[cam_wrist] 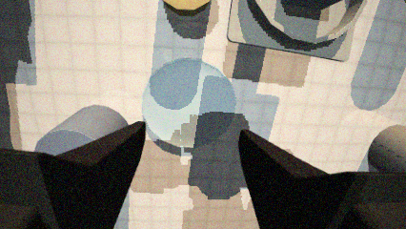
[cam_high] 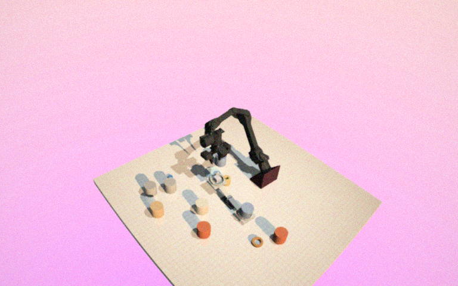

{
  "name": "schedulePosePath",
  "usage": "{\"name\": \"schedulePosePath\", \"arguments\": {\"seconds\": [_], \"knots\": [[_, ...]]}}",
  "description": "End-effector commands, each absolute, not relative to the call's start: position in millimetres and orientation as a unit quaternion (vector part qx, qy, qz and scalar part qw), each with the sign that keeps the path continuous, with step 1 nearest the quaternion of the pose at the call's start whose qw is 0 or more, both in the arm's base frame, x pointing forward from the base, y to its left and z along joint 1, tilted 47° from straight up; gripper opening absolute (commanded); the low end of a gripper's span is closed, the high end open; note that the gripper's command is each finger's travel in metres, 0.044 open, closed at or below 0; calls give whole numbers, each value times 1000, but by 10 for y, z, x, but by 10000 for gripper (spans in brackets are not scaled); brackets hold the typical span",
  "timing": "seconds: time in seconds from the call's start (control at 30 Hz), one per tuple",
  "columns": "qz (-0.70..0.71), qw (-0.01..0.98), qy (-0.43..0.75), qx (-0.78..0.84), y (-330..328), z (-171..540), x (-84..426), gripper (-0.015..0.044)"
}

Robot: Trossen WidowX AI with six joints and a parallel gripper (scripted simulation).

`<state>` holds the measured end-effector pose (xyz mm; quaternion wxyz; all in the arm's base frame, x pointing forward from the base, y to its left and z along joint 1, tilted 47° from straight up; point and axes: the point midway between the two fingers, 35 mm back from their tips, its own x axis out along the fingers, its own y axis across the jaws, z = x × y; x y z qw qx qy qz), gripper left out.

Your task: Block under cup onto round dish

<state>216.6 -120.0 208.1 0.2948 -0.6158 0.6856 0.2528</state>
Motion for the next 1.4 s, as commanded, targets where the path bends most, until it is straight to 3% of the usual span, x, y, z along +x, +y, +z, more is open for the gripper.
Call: {"name": "schedulePosePath", "arguments": {"seconds": [0.0, 0.23, 1.37], "knots": [[255, 289, 688, -615, -955, 1897, 2492, 260], [246, 270, 695, -619, -466, 1510, 2919, 260], [245, 270, 695, -620, -844, 1163, 2874, 260]]}}
